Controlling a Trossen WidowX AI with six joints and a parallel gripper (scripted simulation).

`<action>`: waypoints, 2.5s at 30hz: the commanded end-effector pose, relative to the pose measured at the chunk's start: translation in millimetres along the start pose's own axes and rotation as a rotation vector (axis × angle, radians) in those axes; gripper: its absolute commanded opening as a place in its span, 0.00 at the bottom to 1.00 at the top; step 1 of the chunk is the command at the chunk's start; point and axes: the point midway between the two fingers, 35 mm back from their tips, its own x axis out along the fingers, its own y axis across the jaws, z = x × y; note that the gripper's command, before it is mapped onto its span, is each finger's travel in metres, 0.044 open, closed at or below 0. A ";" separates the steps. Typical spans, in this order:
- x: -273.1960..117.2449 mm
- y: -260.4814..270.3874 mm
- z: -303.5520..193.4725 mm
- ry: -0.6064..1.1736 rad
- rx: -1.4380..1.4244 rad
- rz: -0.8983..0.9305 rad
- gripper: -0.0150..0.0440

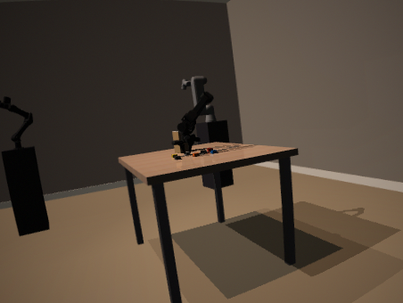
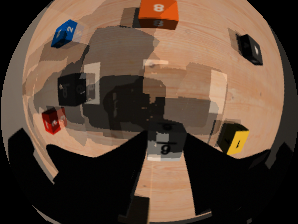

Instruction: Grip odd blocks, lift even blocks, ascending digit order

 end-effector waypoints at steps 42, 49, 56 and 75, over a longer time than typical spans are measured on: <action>-7.2 0.0 0.2 -0.001 0.005 0.001 0.46; 0.3 0.2 0.1 -0.001 0.005 0.001 0.46; 0.3 0.2 0.1 -0.001 0.005 0.001 0.46; -33.2 -0.4 0.4 -0.001 0.005 -0.001 0.93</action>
